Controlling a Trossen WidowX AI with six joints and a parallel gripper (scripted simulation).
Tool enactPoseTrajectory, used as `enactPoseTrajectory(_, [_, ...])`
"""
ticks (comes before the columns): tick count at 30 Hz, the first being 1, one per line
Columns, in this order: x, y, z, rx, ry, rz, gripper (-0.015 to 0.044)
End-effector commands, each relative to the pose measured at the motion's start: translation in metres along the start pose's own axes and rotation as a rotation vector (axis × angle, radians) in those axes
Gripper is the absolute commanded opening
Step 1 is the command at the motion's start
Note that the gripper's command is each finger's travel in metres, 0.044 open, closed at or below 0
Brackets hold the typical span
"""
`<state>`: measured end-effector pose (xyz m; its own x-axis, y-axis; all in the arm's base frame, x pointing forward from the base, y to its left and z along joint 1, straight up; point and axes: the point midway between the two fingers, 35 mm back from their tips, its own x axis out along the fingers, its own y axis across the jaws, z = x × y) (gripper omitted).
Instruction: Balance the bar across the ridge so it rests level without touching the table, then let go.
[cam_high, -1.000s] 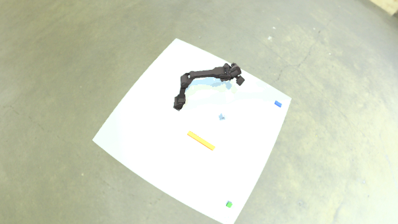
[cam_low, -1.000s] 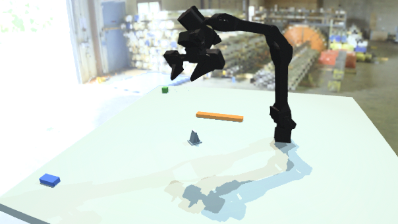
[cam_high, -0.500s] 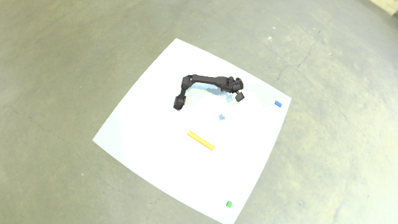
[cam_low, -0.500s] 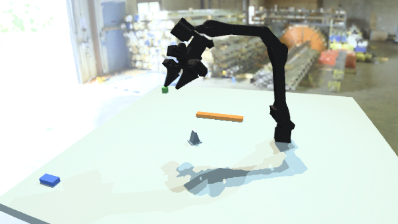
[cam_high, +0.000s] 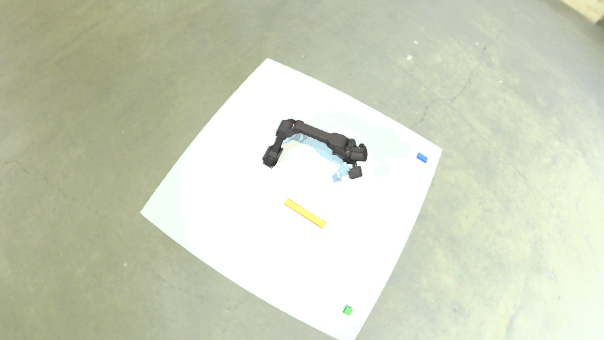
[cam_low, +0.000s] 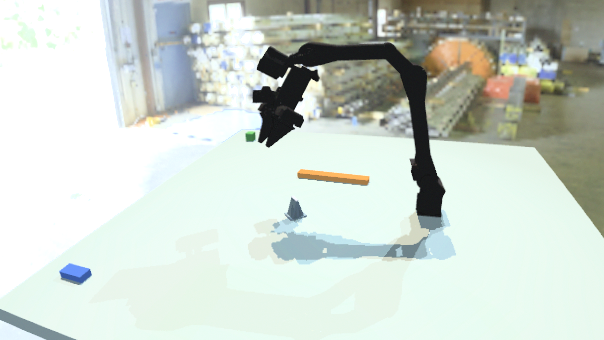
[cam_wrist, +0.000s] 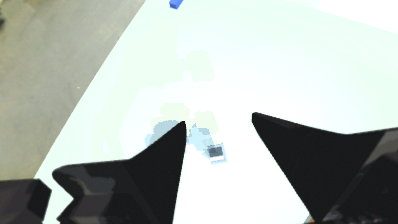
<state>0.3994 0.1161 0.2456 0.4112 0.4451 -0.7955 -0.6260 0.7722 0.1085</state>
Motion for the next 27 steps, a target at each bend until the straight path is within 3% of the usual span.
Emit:
enactPoseTrajectory(1, [0.001,-0.026,-0.020,0.068,0.053,-0.049,0.0315])
enactPoseTrajectory(27, [-0.029,-0.158,-0.173,0.493,0.403,-0.304,0.0315])
